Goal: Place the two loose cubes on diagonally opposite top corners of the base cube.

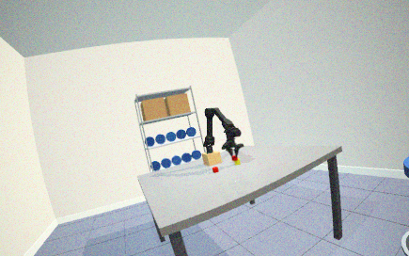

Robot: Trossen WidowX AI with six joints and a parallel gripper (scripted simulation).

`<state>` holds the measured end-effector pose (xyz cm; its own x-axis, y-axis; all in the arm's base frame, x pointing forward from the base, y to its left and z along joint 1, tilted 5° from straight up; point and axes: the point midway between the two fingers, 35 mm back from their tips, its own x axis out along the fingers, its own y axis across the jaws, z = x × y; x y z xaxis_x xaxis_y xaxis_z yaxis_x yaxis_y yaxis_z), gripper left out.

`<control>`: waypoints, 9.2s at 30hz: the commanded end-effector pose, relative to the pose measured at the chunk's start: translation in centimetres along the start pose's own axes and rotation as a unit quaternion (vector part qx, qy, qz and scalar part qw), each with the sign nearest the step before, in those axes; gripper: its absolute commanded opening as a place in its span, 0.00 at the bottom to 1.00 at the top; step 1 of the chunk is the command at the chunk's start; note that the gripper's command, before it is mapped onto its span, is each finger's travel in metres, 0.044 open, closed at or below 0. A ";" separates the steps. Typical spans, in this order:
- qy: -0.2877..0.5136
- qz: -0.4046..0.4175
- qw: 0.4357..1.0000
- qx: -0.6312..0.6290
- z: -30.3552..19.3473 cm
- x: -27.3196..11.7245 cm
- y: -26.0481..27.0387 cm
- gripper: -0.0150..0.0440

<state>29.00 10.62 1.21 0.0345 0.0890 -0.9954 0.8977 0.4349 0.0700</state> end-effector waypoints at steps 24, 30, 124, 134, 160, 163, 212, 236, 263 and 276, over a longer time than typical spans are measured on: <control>0.000 -0.002 1.000 -0.012 0.2 -2.8 -0.1 0.69; -0.001 -0.003 0.990 -0.143 1.9 -3.1 -0.2 0.70; 0.002 -0.009 0.217 -0.976 17.1 3.8 -6.0 0.70; 0.002 -0.008 0.217 -0.976 17.1 4.5 -6.1 0.57; 0.002 -0.009 0.217 -0.976 17.4 -1.2 -5.5 0.43; 0.002 -0.009 0.217 -0.976 17.4 -2.1 -5.5 0.43; -0.002 -0.008 0.618 -0.786 10.3 -6.2 -2.1 0.43; -0.003 -0.005 0.840 -0.543 5.0 -6.1 -0.5 0.43; -0.001 -0.002 0.980 -0.200 -1.2 -5.9 0.1 0.43; 0.001 -0.001 1.000 -0.022 -4.1 -5.9 -0.1 0.43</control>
<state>27.29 13.35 7.32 0.0297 0.0908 -0.9954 0.8465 0.5273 0.0734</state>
